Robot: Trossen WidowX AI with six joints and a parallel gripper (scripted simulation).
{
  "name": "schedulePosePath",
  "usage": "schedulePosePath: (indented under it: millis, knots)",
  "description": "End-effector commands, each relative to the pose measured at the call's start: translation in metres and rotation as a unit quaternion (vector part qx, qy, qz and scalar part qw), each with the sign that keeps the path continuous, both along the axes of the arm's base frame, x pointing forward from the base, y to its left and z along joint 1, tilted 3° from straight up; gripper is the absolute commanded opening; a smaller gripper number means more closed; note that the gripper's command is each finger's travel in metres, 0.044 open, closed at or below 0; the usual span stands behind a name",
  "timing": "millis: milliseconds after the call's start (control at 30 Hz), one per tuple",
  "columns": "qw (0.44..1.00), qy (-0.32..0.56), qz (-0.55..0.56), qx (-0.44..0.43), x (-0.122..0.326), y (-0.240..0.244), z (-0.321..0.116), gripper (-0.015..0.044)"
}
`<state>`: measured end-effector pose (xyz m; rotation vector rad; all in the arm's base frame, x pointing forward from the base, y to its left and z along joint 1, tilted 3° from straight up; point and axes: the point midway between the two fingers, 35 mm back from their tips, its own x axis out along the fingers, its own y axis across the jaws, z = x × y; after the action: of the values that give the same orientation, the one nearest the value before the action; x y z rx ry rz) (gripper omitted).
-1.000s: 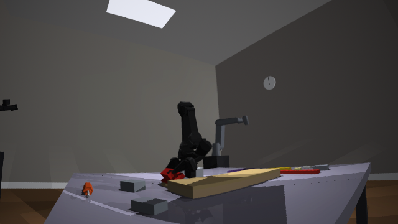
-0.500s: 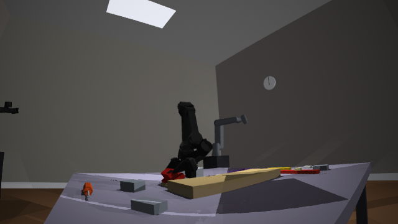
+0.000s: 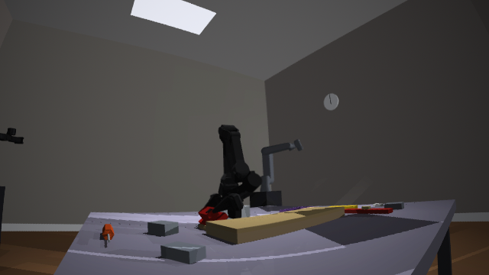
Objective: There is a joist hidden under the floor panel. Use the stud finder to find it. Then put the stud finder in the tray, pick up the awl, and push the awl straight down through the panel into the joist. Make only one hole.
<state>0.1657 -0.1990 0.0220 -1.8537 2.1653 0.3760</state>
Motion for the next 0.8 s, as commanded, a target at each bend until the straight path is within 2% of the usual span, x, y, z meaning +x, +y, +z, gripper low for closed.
schedulePosePath:
  millis: [0,767]
  knots:
    - [1.000,-0.001,0.004,0.009,0.0010,0.0019,-0.0035,0.0378]
    - [1.000,-0.001,0.004,0.009,0.0014,0.0046,-0.0039,0.0378]
